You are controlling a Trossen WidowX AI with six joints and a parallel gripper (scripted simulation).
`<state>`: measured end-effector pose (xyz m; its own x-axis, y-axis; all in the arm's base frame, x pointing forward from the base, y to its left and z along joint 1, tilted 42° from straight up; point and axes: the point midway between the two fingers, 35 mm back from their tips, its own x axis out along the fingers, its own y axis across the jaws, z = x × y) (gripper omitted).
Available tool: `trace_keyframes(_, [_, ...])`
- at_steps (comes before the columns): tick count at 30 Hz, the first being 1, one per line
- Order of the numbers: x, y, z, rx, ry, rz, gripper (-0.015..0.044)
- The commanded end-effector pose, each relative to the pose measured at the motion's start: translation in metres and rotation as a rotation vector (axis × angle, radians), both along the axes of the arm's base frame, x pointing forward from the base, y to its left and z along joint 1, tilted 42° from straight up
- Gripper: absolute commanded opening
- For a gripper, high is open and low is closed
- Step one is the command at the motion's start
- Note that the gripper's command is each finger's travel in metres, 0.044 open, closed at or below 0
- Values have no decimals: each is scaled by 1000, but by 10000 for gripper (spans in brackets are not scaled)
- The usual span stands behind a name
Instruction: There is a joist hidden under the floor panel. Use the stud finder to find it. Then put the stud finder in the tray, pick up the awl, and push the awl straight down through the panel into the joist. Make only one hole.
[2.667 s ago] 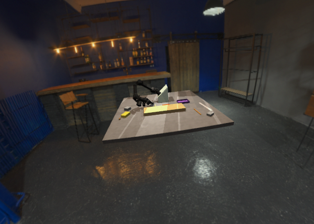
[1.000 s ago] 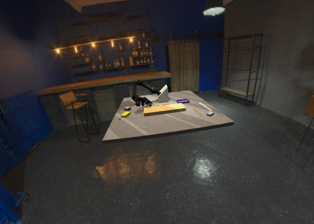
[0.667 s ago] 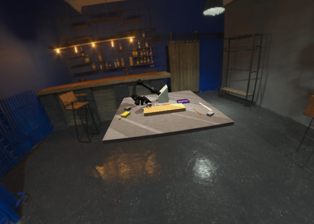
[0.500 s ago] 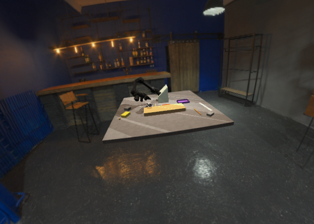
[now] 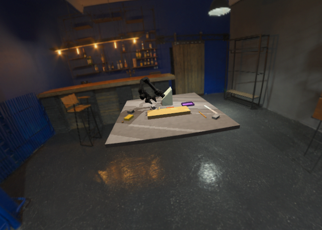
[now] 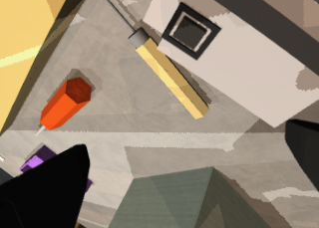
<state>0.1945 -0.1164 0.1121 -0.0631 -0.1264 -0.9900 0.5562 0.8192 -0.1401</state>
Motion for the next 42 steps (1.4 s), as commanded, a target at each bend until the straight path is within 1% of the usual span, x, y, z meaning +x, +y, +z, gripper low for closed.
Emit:
trace_keyframes(1, [0, -9, -12, -310, -17, 624, 440])
trace_keyframes(5, [0, -12, -14, -532, 53, 969, 440])
trace_keyframes(7, [0, -13, -14, -571, 71, 1022, 440])
trace_keyframes(24, [0, -13, -15, -571, 71, 1022, 440])
trace_keyframes(42, [2, -32, -36, -569, 72, 1021, 440])
